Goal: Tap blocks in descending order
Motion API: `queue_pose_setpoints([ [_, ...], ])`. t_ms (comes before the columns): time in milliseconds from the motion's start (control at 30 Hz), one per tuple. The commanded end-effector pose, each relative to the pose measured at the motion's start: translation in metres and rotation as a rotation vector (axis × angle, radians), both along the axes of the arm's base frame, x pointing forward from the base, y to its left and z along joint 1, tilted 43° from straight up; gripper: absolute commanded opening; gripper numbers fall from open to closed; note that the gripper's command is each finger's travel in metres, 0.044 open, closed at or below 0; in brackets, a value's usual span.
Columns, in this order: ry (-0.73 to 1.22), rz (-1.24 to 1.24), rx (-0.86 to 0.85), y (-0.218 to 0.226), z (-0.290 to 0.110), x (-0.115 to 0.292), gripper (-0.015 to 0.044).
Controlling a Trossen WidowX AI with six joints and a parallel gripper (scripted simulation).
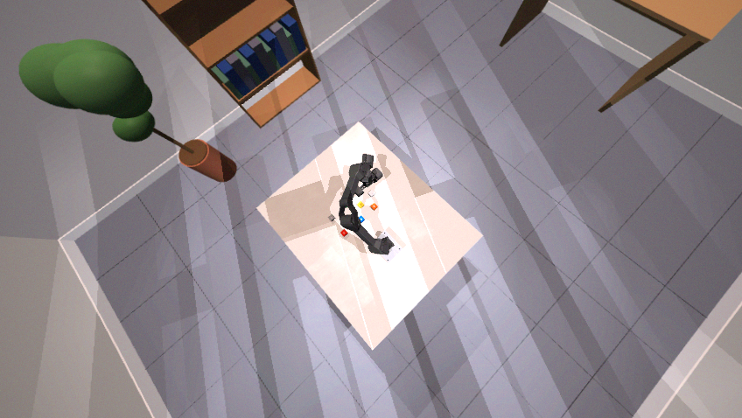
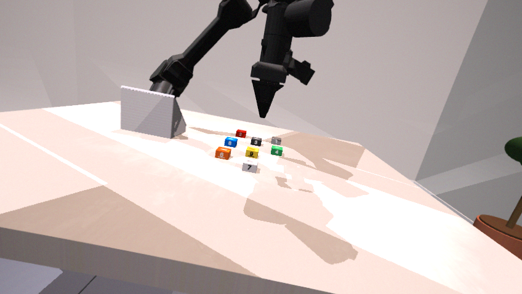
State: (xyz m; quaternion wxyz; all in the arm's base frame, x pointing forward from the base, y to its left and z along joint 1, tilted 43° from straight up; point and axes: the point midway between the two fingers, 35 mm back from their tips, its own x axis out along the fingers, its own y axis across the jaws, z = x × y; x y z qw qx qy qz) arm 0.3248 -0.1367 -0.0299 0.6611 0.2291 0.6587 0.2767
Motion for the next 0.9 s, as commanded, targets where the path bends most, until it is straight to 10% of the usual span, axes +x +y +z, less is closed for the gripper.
queue_pose_setpoints([
  [0, -0.005, 0.015, -0.005, -0.002, -0.004, -0.001, 0.04],
  [867, -0.002, 0.015, 0.001, 0.063, 0.053, -0.026, 0.04],
])
